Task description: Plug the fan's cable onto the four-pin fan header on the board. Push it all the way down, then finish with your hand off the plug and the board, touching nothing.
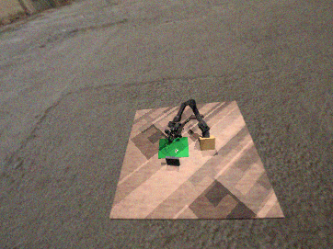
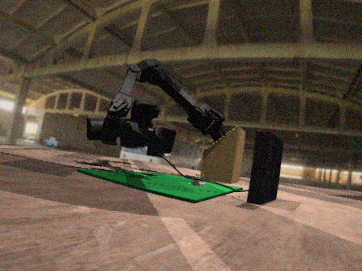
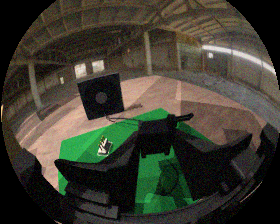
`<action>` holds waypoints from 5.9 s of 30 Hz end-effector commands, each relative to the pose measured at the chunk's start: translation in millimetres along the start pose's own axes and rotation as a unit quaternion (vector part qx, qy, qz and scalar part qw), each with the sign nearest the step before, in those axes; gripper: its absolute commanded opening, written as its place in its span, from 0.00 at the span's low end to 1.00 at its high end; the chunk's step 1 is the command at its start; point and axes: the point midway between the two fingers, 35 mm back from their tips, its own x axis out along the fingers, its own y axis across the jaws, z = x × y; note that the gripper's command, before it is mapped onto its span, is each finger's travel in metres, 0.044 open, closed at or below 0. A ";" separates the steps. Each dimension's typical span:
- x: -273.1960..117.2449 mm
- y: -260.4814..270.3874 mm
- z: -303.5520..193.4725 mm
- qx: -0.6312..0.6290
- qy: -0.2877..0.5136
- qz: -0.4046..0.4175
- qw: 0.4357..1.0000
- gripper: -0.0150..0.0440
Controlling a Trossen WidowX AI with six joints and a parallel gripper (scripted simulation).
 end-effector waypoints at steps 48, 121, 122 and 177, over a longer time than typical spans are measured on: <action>4.9 -1.3 -14.1 -0.004 0.001 0.000 1.000 0.25; 10.6 0.7 -43.8 0.001 0.004 0.003 1.000 0.25; 10.6 0.7 -43.8 0.001 0.004 0.003 1.000 0.25; -47.0 -3.5 -22.4 -0.001 0.006 0.003 1.000 0.60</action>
